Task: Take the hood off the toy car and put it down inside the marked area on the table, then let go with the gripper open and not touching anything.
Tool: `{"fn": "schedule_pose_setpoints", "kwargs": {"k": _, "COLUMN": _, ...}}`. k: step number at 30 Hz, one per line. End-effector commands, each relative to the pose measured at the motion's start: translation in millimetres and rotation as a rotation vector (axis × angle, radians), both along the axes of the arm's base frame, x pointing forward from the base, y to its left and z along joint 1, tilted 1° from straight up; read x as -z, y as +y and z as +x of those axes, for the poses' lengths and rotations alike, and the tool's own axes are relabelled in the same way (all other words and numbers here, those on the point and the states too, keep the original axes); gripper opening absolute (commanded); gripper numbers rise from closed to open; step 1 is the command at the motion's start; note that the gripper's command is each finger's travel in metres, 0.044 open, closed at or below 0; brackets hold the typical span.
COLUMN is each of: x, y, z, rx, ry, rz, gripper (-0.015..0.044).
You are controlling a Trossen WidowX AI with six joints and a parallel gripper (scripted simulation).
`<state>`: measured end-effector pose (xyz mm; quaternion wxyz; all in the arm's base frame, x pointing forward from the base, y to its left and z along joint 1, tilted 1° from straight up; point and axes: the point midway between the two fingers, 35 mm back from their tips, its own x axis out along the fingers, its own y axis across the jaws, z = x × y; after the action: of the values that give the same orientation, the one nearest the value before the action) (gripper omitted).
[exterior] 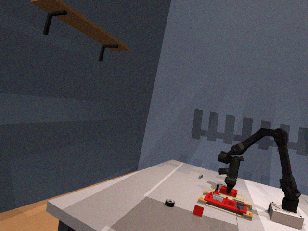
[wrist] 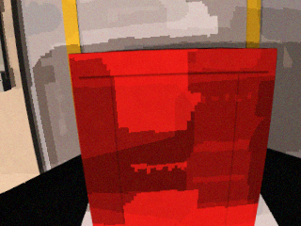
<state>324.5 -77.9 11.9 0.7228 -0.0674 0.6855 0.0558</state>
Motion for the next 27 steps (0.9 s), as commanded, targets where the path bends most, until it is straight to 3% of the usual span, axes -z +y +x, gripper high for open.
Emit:
{"fn": "schedule_pose_setpoints", "kwargs": {"k": 1, "x": 0, "y": 0, "z": 0, "rx": 0.000, "ry": 0.000, "rz": 0.000, "gripper": 0.0394}}
{"fn": "schedule_pose_setpoints", "kwargs": {"k": 3, "x": -2, "y": 0, "z": 0, "rx": 0.000, "ry": 0.000, "rz": 0.000, "gripper": 0.0440}}
{"fn": "schedule_pose_setpoints", "kwargs": {"k": 13, "x": -71, "y": 0, "z": -3, "rx": 0.000, "ry": 0.001, "rz": 0.008, "gripper": 0.0440}}
{"fn": "schedule_pose_setpoints", "kwargs": {"k": 27, "x": -72, "y": 0, "z": -3, "rx": 0.000, "ry": 0.001, "rz": 0.008, "gripper": 0.0440}}
